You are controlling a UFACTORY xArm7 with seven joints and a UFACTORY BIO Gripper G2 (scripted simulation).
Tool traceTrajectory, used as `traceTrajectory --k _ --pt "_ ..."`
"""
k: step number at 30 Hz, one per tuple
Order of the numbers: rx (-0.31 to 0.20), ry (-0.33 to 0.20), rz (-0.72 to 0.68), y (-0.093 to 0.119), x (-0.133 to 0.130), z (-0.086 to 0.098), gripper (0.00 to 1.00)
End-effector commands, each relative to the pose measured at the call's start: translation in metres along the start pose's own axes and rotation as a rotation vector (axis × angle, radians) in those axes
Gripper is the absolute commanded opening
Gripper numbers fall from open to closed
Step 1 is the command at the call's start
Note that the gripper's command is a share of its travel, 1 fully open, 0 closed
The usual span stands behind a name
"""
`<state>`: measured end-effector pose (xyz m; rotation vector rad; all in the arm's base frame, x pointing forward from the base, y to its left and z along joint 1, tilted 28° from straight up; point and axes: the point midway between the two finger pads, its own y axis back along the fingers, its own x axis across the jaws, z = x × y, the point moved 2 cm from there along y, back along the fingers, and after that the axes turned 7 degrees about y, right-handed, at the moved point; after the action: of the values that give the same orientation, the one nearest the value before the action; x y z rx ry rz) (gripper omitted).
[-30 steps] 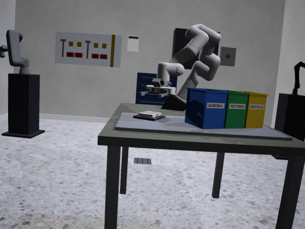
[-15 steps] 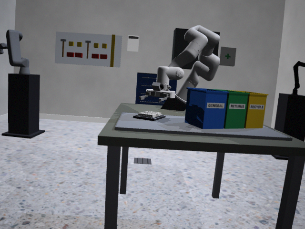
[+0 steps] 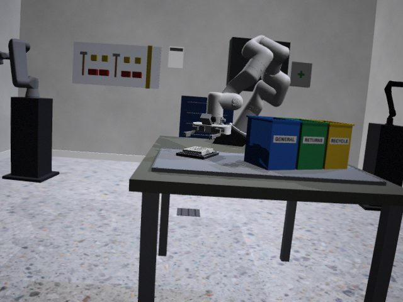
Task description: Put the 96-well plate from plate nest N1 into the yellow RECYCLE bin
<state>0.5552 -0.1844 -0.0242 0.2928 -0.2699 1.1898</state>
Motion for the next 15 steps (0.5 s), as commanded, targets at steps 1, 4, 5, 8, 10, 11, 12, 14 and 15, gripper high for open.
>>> traceTrajectory --k 1,4,5,8,10,11,12,14,15 --pt "-0.005 0.001 -0.001 -0.002 0.000 -0.006 0.37" --pt "-0.005 0.002 -0.001 -0.002 0.001 -0.011 0.37" --pt "-0.005 0.002 -0.001 -0.002 0.001 -0.012 0.37" --pt "-0.005 0.002 -0.001 -0.002 0.001 -0.014 0.37" --pt "-0.005 0.002 -0.001 -0.002 0.001 -0.017 0.37" --pt "-0.005 0.002 -0.001 -0.002 0.002 -0.019 0.37" --pt "-0.005 0.002 -0.001 -0.002 0.002 -0.021 0.37" --pt "-0.005 0.002 -0.001 -0.002 0.002 -0.024 0.37" --pt "-0.005 0.002 -0.001 -0.002 0.002 -0.026 0.37"
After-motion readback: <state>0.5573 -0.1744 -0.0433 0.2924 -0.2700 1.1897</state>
